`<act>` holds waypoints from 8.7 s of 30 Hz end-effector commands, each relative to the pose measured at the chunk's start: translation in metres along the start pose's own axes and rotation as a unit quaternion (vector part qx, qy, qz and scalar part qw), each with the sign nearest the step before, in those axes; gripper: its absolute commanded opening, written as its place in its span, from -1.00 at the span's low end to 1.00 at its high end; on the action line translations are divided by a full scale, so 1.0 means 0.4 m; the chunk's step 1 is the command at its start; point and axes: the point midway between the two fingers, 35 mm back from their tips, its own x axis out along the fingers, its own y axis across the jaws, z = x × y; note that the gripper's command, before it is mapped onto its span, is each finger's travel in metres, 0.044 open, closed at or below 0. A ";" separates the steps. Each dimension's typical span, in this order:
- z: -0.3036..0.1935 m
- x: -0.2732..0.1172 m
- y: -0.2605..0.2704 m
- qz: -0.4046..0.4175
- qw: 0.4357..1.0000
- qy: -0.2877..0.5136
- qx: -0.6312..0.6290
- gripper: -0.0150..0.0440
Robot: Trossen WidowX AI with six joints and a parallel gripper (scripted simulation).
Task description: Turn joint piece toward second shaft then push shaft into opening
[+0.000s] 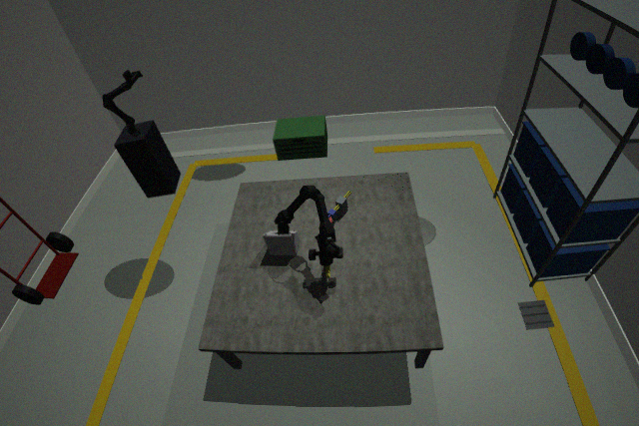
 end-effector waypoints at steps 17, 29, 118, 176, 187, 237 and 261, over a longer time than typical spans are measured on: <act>-0.008 0.018 -0.010 -0.011 1.000 0.008 0.005 -0.49; -0.008 0.018 -0.010 -0.011 1.000 0.008 0.005 -0.49; -0.116 -0.247 0.011 0.030 0.815 0.061 -0.575 1.00; -0.430 -0.137 0.026 0.016 0.966 0.240 -0.094 1.00; -0.309 -0.131 0.032 0.040 0.944 0.184 -0.272 1.00; 0.083 -0.100 0.020 -0.025 0.824 0.025 -0.566 1.00; 0.080 -0.007 0.024 -0.085 0.978 0.024 -0.191 1.00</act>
